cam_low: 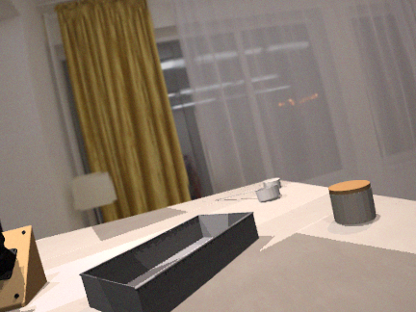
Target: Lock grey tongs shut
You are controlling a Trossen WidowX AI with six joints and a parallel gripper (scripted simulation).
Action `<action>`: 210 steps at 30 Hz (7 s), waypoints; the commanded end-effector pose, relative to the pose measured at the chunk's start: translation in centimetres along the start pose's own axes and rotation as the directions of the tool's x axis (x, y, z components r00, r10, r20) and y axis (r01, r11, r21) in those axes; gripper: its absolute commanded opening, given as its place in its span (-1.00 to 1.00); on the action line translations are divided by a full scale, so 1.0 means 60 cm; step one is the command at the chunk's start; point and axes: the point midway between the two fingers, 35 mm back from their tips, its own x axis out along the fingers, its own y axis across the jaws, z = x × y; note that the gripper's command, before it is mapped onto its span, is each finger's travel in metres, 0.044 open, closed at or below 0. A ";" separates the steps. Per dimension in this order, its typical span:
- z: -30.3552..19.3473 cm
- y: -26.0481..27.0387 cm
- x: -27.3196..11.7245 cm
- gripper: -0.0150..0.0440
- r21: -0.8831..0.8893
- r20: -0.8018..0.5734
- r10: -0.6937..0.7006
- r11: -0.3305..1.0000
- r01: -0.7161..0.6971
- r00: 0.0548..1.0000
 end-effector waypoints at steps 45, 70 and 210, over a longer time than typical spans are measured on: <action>-0.195 0.104 -0.048 -1.00 -0.183 -0.045 -0.241 0.956 0.229 0.969; -0.242 0.150 -0.082 -1.00 -0.270 -0.148 -0.323 0.922 0.276 0.935; -0.236 0.159 -0.068 -1.00 -0.347 -0.676 -0.277 0.937 0.038 0.683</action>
